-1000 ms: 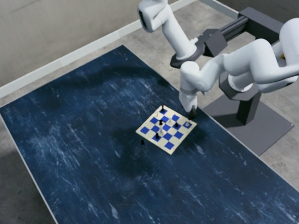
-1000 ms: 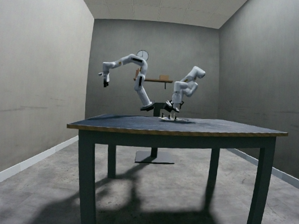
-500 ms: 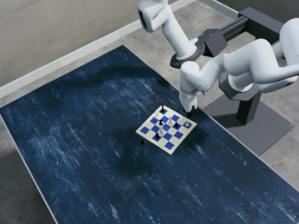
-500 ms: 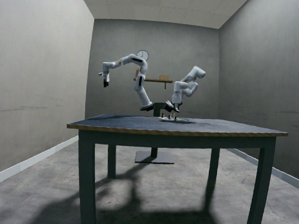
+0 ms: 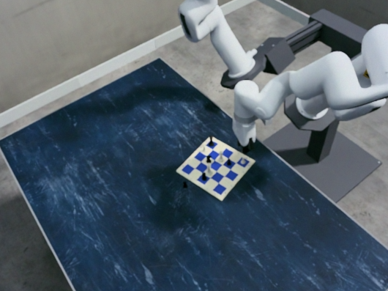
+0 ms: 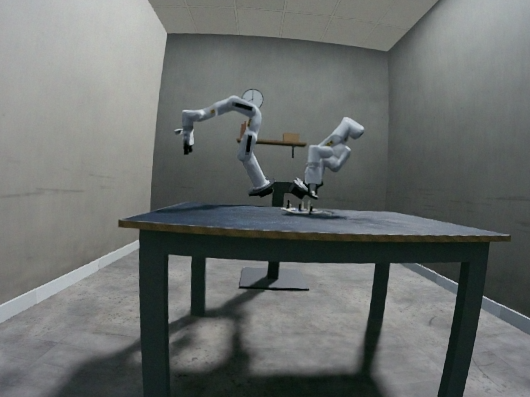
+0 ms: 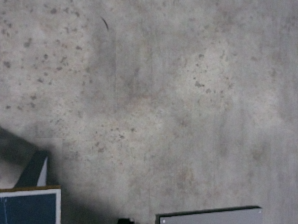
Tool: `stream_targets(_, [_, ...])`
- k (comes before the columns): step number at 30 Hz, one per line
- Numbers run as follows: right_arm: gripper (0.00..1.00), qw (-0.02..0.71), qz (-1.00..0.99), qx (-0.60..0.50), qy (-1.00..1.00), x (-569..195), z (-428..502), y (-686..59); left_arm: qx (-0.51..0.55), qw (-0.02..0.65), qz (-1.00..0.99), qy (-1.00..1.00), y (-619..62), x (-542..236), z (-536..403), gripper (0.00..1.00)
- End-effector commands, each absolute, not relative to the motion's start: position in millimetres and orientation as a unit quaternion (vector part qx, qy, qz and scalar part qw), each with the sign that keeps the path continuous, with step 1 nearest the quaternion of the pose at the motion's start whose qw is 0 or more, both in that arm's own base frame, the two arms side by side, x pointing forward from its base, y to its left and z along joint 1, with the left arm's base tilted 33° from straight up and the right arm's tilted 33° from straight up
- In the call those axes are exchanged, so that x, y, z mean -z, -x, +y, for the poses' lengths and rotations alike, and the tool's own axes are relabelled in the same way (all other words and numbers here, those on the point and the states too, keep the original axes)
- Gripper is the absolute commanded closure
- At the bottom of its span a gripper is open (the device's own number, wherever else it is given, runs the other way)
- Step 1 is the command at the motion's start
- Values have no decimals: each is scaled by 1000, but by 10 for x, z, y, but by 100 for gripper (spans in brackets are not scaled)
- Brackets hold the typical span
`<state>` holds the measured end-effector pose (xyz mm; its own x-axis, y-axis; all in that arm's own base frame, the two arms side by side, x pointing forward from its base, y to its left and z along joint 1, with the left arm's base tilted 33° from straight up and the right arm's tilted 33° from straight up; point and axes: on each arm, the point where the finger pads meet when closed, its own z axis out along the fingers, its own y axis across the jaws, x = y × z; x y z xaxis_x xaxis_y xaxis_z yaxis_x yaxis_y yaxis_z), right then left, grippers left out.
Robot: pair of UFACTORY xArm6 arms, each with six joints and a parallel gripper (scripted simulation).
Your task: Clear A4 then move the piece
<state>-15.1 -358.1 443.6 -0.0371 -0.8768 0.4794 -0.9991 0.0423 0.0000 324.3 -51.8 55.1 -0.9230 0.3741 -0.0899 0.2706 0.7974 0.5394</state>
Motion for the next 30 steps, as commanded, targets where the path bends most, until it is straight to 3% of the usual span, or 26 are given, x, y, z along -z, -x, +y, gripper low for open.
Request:
stream_targets(1, [0, 180, -699, -172, -670, -4452, -3582, 152, -268, 98, 943, -171, -3262, -531, -511, 65])
stream_targets(30, [0, 180, -699, -172, -670, -4452, -3582, 152, -268, 98, 943, -171, -3355, -220, -341, 65])
